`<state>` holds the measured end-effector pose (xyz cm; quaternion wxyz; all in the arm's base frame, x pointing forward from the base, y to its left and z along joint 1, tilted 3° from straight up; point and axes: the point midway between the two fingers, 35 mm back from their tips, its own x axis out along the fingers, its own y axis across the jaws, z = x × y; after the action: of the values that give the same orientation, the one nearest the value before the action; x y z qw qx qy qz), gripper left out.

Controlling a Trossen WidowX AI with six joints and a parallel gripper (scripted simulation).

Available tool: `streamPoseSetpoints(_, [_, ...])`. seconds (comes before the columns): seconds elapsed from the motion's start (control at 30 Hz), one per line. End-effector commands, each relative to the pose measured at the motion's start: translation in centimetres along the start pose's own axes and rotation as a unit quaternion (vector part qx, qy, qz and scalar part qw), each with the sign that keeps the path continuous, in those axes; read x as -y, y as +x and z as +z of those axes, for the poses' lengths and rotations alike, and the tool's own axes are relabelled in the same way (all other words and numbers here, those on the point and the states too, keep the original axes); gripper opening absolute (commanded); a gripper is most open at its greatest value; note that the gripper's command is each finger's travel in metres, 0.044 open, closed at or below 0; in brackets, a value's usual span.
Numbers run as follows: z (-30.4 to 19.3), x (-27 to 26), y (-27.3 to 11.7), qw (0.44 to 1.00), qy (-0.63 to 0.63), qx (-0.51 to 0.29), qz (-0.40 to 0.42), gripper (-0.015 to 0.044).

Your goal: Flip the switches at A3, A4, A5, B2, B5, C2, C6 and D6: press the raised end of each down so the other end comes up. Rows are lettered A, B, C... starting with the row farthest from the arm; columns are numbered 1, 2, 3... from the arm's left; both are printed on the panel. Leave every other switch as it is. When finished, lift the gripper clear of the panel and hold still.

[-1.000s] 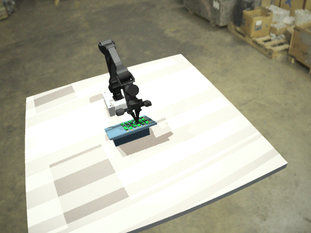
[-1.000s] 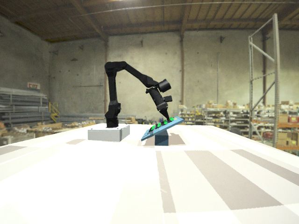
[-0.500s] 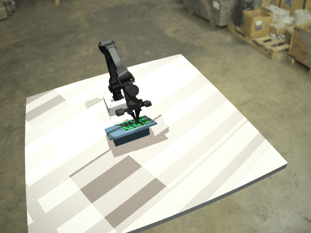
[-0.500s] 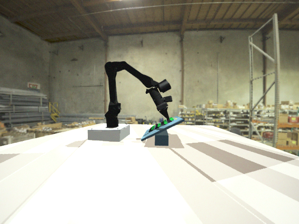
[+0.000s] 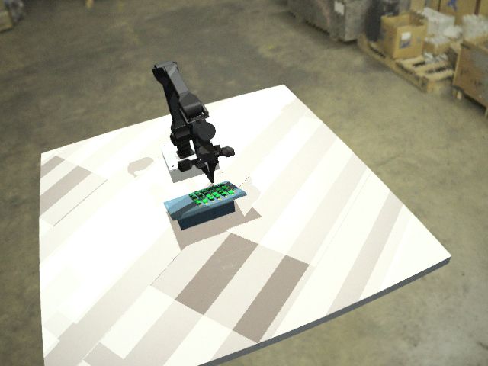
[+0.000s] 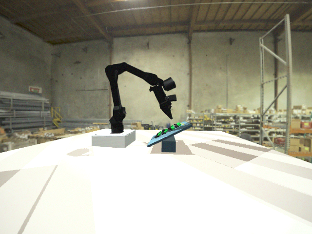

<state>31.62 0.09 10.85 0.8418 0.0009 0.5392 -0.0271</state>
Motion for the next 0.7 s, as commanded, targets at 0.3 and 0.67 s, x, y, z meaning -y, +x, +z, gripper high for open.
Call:
streamPoseSetpoints(0.3, [2.2, 2.2, -2.4, 1.000, 0.001, 0.008, 0.001, 0.0000])
streamPoseSetpoints(0.67, [2.4, 2.2, 1.1, 1.000, 0.001, -0.005, 0.001, 0.0000])
